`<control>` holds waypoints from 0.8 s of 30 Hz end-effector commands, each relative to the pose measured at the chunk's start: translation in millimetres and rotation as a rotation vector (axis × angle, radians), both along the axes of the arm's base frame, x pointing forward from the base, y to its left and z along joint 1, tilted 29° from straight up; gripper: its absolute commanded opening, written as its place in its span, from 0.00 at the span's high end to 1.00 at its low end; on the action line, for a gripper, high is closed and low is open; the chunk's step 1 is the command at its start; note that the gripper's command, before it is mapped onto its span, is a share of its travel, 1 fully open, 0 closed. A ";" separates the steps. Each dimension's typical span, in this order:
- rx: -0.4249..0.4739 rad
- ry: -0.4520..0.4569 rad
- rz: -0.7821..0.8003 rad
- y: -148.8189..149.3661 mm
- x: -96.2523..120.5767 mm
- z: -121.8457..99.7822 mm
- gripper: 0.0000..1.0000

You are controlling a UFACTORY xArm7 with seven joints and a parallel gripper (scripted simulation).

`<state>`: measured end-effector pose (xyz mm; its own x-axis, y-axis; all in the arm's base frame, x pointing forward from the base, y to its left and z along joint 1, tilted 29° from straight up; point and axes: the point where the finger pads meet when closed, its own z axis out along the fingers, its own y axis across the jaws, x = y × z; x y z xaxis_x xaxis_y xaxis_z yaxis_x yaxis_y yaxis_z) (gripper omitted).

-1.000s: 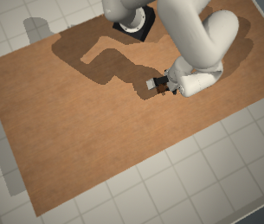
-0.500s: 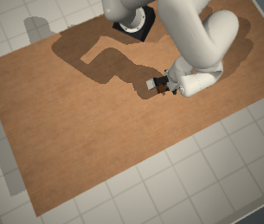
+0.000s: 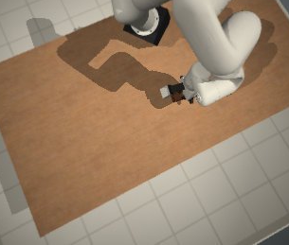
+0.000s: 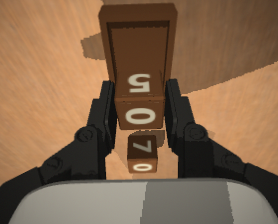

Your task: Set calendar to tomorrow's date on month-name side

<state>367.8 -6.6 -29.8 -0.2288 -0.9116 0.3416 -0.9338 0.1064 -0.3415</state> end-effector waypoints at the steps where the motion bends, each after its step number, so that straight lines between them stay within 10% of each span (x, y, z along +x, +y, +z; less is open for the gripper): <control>1: 0.001 -0.001 0.001 0.7 0.6 0.4 0.59; 24: 0.001 -0.001 0.001 5.0 -2.4 10.0 0.51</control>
